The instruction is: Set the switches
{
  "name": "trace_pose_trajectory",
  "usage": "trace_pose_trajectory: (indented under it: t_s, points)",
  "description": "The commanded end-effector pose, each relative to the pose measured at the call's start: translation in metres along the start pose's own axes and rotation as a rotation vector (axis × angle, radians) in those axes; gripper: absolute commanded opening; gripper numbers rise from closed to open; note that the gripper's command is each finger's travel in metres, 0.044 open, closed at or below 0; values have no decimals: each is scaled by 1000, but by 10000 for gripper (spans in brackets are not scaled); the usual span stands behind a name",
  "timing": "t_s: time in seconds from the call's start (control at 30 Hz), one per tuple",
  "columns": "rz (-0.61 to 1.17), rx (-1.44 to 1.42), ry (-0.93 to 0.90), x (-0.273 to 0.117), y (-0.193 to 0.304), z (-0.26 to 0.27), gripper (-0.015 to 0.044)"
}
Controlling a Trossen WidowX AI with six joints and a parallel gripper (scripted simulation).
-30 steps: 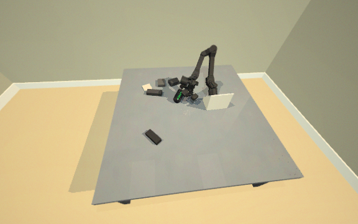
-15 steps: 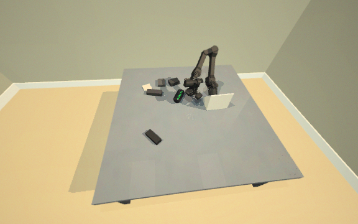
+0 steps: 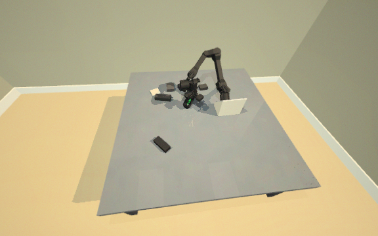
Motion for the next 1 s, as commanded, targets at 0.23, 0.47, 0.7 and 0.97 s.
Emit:
trace_pose_trajectory:
  t_s: [0.23, 0.47, 0.7, 0.97]
  points:
    - [42, -192, -162, 1, -44, -46, 0]
    - [54, -321, -275, 10, -67, -72, 0]
    - [54, -365, -316, 13, -73, -81, 0]
    - [60, -361, -312, 15, -72, -80, 0]
Point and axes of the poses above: the point midway between the two fingers, 35 mm back from their tips, its own x axis out along the fingers, its own z axis across the jaws, y = z × x, the point moved 3 cm from there along -x, back along the fingers, and after that the axes turned 9 degrees about x, right-handed, at the moved point
